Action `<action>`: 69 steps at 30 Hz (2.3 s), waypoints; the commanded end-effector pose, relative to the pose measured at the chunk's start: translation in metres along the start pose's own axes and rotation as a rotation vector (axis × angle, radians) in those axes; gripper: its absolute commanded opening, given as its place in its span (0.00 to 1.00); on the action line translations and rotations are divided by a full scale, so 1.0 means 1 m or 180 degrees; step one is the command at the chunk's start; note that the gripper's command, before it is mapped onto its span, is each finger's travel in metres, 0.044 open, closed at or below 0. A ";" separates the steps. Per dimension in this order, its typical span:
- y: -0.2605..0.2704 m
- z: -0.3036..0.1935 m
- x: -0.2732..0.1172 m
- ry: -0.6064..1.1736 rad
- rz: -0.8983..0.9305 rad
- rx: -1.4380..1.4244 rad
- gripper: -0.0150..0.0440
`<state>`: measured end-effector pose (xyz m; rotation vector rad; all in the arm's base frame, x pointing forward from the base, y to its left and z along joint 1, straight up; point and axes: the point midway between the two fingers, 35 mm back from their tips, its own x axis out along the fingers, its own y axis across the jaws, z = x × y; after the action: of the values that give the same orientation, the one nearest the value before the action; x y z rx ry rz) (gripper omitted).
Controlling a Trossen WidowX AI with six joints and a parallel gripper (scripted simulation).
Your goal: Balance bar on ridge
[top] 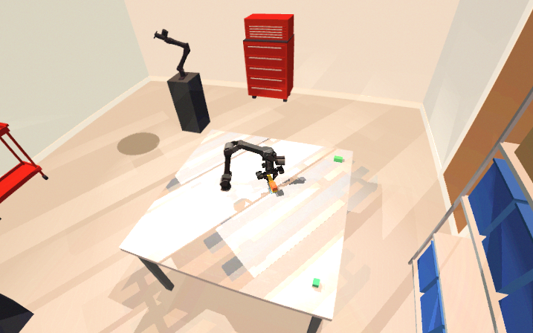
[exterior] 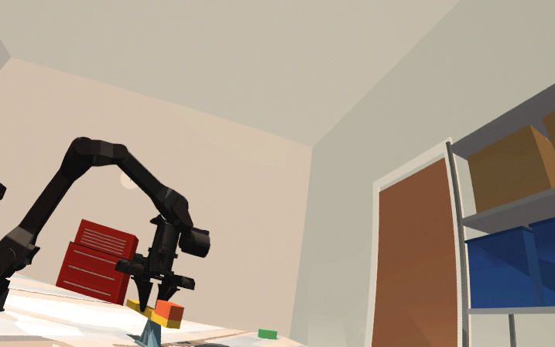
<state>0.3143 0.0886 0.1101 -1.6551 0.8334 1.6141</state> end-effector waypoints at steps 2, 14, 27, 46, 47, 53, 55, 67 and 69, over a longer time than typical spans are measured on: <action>0.000 0.000 0.001 0.0004 0.0000 -0.0011 0.25; 0.000 0.000 0.002 0.0004 0.0000 -0.0011 0.25; 0.000 0.000 0.002 0.0004 0.0000 -0.0011 0.25; 0.000 0.000 0.001 0.0003 -0.0005 -0.0003 0.25; 0.000 0.000 0.001 0.0003 -0.0005 -0.0003 0.25; 0.000 0.000 0.001 0.0003 -0.0005 -0.0003 0.25; 0.000 0.000 0.001 0.0003 -0.0005 -0.0003 0.25; 0.000 0.000 0.001 0.0003 -0.0005 -0.0003 0.25; 0.000 0.000 0.001 0.0003 -0.0005 -0.0003 0.30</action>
<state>0.3142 0.0889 0.1090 -1.6572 0.8312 1.6130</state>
